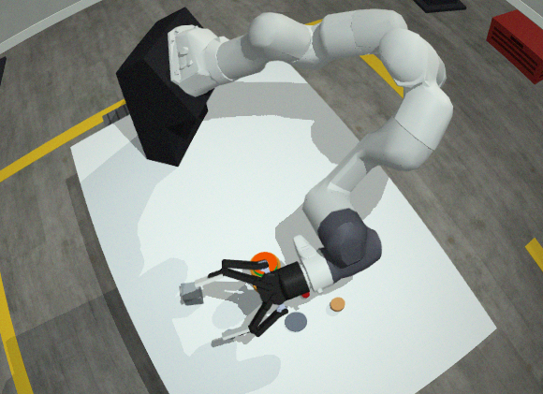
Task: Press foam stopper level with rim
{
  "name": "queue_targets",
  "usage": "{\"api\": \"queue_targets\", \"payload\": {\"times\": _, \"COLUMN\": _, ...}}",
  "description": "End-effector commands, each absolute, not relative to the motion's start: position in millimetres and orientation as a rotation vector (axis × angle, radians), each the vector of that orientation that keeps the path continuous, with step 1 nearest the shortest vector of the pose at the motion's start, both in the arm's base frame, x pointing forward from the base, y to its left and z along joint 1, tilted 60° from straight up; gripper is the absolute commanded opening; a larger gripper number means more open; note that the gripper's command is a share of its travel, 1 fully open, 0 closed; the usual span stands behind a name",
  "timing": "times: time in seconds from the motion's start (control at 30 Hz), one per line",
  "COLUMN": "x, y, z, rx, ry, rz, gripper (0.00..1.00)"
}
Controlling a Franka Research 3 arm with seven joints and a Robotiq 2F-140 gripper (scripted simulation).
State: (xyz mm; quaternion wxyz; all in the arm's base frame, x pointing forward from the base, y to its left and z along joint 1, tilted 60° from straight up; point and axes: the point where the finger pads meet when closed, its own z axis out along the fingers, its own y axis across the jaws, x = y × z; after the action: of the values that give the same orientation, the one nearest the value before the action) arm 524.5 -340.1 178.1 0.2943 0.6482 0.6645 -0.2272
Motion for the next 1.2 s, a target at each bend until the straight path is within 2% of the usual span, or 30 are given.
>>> {"api": "queue_targets", "payload": {"times": 0.0, "x": 524, "y": -340, "z": 178, "rx": 1.726, "ry": 1.769, "rz": -0.605, "gripper": 1.00}}
{"api": "queue_targets", "payload": {"times": 0.53, "x": 524, "y": -340, "z": 178, "rx": 1.726, "ry": 1.769, "rz": -0.605, "gripper": 1.00}}
{"api": "queue_targets", "payload": {"times": 0.57, "x": 524, "y": -340, "z": 178, "rx": 1.726, "ry": 1.769, "rz": -0.605, "gripper": 0.00}}
{"api": "queue_targets", "payload": {"times": 1.17, "x": 542, "y": -325, "z": 227, "rx": 2.116, "ry": 1.258, "rz": -0.421, "gripper": 0.00}}
